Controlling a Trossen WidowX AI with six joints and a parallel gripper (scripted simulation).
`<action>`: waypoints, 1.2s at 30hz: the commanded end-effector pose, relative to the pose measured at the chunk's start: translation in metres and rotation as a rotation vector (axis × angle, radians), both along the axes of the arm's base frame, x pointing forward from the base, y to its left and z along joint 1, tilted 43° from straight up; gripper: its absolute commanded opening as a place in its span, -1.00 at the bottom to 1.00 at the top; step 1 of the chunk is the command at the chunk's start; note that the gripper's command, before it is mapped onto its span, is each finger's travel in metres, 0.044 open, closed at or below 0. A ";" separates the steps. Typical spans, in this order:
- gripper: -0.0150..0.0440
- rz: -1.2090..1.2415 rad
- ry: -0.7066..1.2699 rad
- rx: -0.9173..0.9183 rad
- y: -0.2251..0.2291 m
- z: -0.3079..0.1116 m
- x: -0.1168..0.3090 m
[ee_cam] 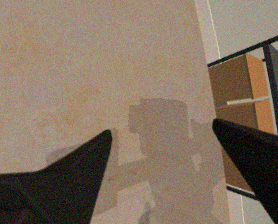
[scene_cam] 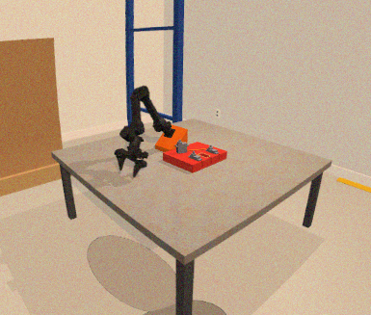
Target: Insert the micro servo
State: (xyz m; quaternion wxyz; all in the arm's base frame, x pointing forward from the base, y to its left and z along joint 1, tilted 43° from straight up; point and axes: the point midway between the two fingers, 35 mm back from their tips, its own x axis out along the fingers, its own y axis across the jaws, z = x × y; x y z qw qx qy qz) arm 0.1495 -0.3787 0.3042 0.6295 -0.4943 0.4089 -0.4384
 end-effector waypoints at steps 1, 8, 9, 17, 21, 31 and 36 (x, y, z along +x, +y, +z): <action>1.00 0.061 0.011 0.133 0.016 -0.031 0.035; 1.00 0.155 0.078 0.345 0.061 -0.081 0.085; 1.00 0.167 0.091 0.374 0.068 -0.087 0.091; 1.00 0.252 0.238 0.574 0.137 -0.138 0.126; 1.00 0.269 0.318 0.648 0.169 -0.157 0.133; 1.00 0.292 0.590 0.751 0.249 -0.193 0.126; 1.00 0.293 0.743 0.751 0.284 -0.203 0.112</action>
